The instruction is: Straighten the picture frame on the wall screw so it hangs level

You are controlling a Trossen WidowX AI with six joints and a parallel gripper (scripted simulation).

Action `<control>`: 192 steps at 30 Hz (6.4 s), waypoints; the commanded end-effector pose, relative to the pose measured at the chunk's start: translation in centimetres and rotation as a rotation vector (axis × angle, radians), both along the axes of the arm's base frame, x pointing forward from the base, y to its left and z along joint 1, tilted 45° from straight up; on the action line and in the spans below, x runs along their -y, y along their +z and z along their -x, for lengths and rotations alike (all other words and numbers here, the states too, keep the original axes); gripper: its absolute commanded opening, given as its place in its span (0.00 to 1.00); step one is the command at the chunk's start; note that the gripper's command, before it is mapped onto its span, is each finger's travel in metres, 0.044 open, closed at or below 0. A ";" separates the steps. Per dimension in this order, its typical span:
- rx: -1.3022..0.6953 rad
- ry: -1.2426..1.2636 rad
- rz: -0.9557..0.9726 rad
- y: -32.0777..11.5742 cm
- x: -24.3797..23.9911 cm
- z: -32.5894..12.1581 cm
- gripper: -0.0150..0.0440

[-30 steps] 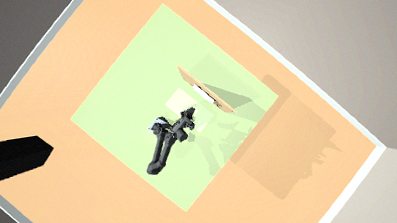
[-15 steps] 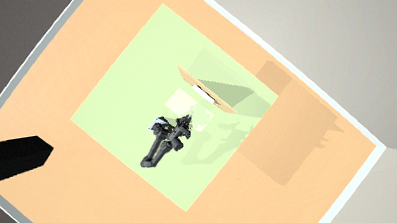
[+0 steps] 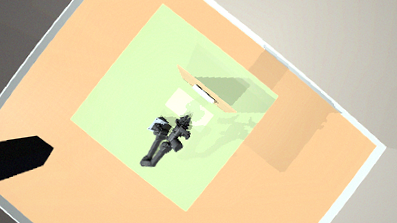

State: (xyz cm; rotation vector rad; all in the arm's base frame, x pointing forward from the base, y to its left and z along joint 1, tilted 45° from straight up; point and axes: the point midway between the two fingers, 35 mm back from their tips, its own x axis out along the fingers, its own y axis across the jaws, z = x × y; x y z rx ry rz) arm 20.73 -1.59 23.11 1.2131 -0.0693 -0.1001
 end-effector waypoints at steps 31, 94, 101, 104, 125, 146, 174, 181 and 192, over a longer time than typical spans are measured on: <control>0.000 -0.006 -0.005 0.0 0.1 0.0 0.69; -0.028 -0.006 0.276 -3.6 1.9 -6.6 0.69; -0.028 -0.006 0.276 -3.7 1.8 -6.4 0.69; -0.028 -0.006 0.276 -3.7 1.8 -6.4 0.69; -0.025 -0.007 0.277 -3.7 2.8 -14.4 0.69; -0.024 -0.007 0.277 -3.6 2.9 -15.2 0.69; -0.023 -0.007 0.277 -3.6 3.3 -18.3 0.69; -0.023 -0.007 0.277 -3.6 3.3 -18.3 0.52; -0.023 -0.007 0.277 -3.6 3.3 -18.3 0.26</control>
